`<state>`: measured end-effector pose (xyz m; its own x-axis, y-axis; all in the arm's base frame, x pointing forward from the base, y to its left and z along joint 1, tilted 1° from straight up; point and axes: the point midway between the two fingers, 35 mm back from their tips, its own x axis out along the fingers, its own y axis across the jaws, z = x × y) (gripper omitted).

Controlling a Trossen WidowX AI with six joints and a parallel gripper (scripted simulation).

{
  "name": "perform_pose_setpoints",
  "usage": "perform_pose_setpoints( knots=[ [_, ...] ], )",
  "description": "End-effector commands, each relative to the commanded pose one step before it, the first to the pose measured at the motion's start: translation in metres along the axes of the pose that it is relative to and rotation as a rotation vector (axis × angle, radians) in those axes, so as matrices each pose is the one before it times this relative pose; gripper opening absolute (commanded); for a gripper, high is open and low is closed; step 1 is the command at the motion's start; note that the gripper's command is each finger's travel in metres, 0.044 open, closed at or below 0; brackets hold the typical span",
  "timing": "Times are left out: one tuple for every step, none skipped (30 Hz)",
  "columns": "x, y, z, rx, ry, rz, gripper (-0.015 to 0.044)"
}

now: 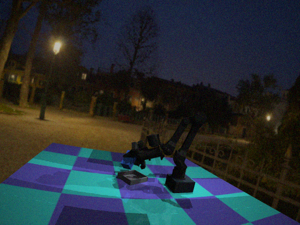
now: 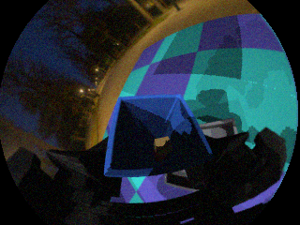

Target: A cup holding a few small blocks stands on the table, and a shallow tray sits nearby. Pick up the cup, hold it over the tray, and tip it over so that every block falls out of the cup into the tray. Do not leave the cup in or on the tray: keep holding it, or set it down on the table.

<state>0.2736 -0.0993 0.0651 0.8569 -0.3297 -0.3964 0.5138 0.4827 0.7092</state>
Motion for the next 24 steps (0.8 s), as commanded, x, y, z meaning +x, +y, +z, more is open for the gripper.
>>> perform_pose_setpoints(
  knots=[
    [0.00091, -0.00066, -0.0014, 0.0868, 0.00451, -0.00055, 0.0],
    [0.0001, -0.00005, -0.00005, 0.0219, 0.0, 0.0, 0.0],
    [0.0001, -0.00005, -0.00005, 0.0219, 0.0, 0.0, 0.0],
    [0.0001, -0.00005, -0.00005, 0.0219, 0.0, 0.0, 0.0],
    [0.0001, -0.00005, -0.00005, 0.0219, 0.0, 0.0, 0.0],
    [0.0001, -0.00006, -0.00005, 0.0219, 0.0, 0.0, 0.0],
    [0.0001, -0.00006, -0.00005, 0.0219, 0.0, 0.0, 0.0],
    [0.0001, -0.00006, -0.00005, 0.0219, 0.0, 0.0, 0.0],
    [0.0001, -0.00006, -0.00005, 0.0219, 0.0, 0.0, 0.0],
    [0.0001, -0.00006, -0.00005, 0.0219, 0.0, 0.0, 0.0],
    [0.0001, -0.00006, -0.00004, 0.0219, 0.0, 0.0, 0.0],
    [0.0001, -0.00006, -0.00004, 0.0219, 0.0, 0.0, 0.0],
    [0.0001, -0.00006, -0.00004, 0.0219, 0.0, 0.0, 0.0],
    [0.0001, -0.00006, -0.00004, 0.0219, 0.0, 0.0, 0.0],
    [0.0001, -0.00006, -0.00004, 0.0219, 0.0, 0.0, 0.0],
    [0.0001, -0.00007, -0.00004, 0.0219, 0.0, 0.0, 0.0],
    [0.0001, -0.00007, -0.00004, 0.0219, 0.0, 0.0, 0.0],
    [0.0001, -0.00007, -0.00003, 0.0219, 0.0, 0.0, 0.0],
    [0.0001, -0.00007, -0.00003, 0.0219, 0.0, 0.0, 0.0],
    [0.0001, -0.00007, -0.00003, 0.0219, 0.0, 0.0, 0.0],
    [0.0001, -0.00007, -0.00003, 0.0219, 0.0, 0.0, 0.0],
    [0.0001, -0.00007, -0.00003, 0.0219, 0.0, 0.0, 0.0],
    [0.0001, -0.00007, -0.00003, 0.0219, 0.0, 0.0, 0.0],
    [0.0001, -0.00007, -0.00002, 0.0219, 0.0, 0.0, 0.0]
  ],
)
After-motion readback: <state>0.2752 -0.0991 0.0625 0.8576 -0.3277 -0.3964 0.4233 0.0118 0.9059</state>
